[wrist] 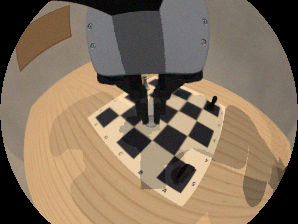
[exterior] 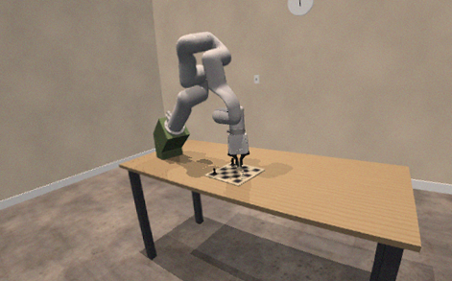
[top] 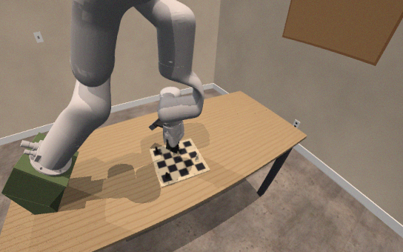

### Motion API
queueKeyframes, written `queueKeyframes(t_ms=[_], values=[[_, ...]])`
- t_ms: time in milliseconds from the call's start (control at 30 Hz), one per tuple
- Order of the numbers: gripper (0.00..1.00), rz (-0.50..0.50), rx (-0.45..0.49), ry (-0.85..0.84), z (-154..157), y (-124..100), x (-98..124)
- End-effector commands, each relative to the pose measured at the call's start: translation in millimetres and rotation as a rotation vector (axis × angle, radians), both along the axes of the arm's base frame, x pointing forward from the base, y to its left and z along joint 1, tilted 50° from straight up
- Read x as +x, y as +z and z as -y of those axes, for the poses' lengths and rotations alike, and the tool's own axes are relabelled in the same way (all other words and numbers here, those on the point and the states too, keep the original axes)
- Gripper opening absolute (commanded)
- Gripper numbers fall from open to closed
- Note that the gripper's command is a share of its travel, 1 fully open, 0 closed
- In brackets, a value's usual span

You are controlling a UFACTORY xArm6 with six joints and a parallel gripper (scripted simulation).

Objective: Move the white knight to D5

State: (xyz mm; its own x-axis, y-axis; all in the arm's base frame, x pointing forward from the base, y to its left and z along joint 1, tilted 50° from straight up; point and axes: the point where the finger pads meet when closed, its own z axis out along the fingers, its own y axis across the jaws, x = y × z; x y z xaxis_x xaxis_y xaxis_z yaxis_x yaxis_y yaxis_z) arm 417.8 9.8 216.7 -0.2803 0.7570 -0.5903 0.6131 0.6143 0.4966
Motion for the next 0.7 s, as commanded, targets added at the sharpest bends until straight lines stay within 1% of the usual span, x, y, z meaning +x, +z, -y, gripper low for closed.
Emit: queueKeyframes(t_ms=[0,67,133,500,667], values=[[0.00,-0.002,0.000,0.000,-4,11,-11],[0.00,-0.002,0.000,0.000,-6,16,-17],[0.00,-0.002,0.000,0.000,-6,16,-17],[0.00,-0.002,0.000,0.000,-18,52,-59],[0.00,-0.002,0.000,0.000,-20,58,-66]])
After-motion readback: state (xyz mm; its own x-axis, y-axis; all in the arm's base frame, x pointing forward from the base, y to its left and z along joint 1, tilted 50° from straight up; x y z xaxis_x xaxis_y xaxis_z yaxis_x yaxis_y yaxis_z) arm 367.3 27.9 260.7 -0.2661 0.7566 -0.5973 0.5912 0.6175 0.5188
